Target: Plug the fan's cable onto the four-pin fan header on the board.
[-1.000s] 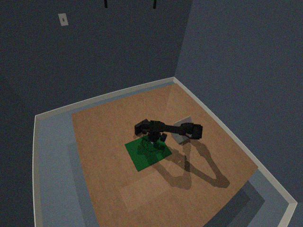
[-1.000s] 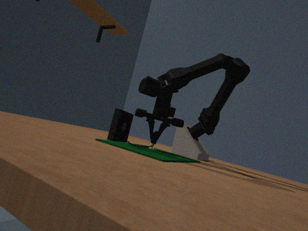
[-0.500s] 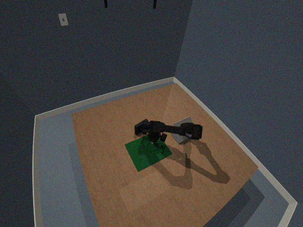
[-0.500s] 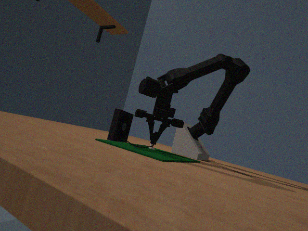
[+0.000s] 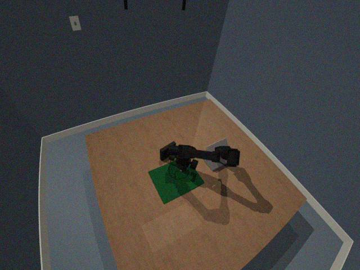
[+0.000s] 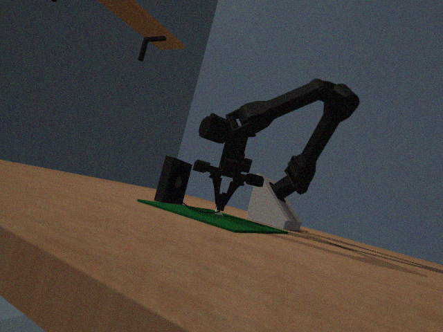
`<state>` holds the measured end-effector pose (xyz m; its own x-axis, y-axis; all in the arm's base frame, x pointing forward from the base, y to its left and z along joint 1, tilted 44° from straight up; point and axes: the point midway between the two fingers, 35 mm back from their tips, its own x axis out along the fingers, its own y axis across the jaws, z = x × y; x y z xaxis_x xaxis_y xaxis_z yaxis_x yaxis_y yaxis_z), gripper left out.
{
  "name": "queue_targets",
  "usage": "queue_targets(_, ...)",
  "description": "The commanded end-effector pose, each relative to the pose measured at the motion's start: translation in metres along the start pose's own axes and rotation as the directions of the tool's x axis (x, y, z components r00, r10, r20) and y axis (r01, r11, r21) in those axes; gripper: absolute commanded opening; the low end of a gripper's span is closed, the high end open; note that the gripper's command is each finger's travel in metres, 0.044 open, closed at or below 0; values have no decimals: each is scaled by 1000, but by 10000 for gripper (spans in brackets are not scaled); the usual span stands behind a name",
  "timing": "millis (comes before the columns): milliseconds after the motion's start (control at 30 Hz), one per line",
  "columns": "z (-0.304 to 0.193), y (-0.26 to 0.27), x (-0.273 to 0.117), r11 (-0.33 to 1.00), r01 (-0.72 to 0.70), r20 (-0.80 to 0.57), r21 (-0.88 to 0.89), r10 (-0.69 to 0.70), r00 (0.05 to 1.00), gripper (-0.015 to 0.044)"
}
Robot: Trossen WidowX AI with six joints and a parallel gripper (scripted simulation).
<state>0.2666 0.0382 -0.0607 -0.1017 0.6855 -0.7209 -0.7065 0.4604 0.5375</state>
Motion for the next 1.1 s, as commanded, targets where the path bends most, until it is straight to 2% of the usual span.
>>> queue_targets(0, -1, 0, 4, 1000, -2, 2, 6, 2, 1000, 0)
queue_targets(300, 0, 0, 9, 1000, -3, 2, 6, 3, 1000, 0)
queue_targets(633, 0, 0, 5, 1000, 1, 0, 1, -1, 1000, 260)
queue_targets(733, 0, 0, 2, 1000, 1, 0, 1, -1, 1000, 260)
queue_targets(867, 0, -1, -47, 1000, 0, 0, 6, 0, 1000, 260)
queue_targets(1067, -1, 0, -50, 1000, -1, 0, 7, 1, 1000, 260)
